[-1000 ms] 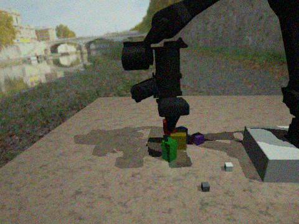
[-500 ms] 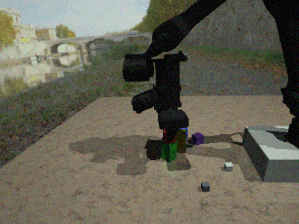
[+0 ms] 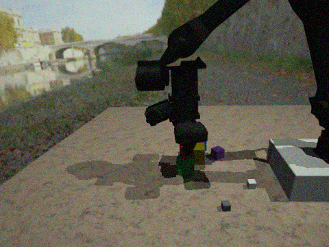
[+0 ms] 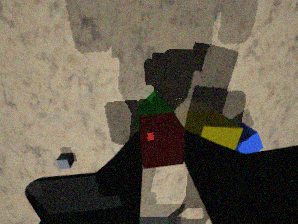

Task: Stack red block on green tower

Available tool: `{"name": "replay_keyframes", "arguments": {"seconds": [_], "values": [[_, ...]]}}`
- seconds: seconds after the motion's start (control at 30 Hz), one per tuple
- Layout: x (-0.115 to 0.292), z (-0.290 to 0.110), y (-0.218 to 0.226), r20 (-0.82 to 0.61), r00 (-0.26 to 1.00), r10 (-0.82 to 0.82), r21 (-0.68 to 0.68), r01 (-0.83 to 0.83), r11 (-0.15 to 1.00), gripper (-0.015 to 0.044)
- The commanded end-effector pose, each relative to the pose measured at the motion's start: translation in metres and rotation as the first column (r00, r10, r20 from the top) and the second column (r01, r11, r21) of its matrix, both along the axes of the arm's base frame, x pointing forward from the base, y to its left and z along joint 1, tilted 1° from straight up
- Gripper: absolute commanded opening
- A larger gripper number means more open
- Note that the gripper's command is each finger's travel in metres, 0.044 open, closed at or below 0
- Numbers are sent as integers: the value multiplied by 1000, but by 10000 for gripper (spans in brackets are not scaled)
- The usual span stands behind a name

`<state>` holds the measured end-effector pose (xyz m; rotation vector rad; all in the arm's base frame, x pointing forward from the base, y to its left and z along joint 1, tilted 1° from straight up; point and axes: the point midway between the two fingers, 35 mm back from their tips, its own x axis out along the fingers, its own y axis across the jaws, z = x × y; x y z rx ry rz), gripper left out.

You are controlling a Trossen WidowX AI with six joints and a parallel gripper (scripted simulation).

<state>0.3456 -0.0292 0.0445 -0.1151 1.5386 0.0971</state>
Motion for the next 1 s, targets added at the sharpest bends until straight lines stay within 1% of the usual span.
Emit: {"name": "replay_keyframes", "arguments": {"seconds": [0.0, 0.33, 0.87, 0.9, 0.97], "values": [[0, -1, -1, 0, 1000, 3, -3, -3, 1000, 0], [0, 4, -1, 0, 1000, 3, -3, -3, 1000, 0], [0, 0, 0, -1, 1000, 0, 0, 0, 1000, 420], [0, 0, 0, -1, 1000, 0, 0, 0, 1000, 440], [0, 0, 0, -1, 1000, 0, 0, 0, 1000, 440]]}}
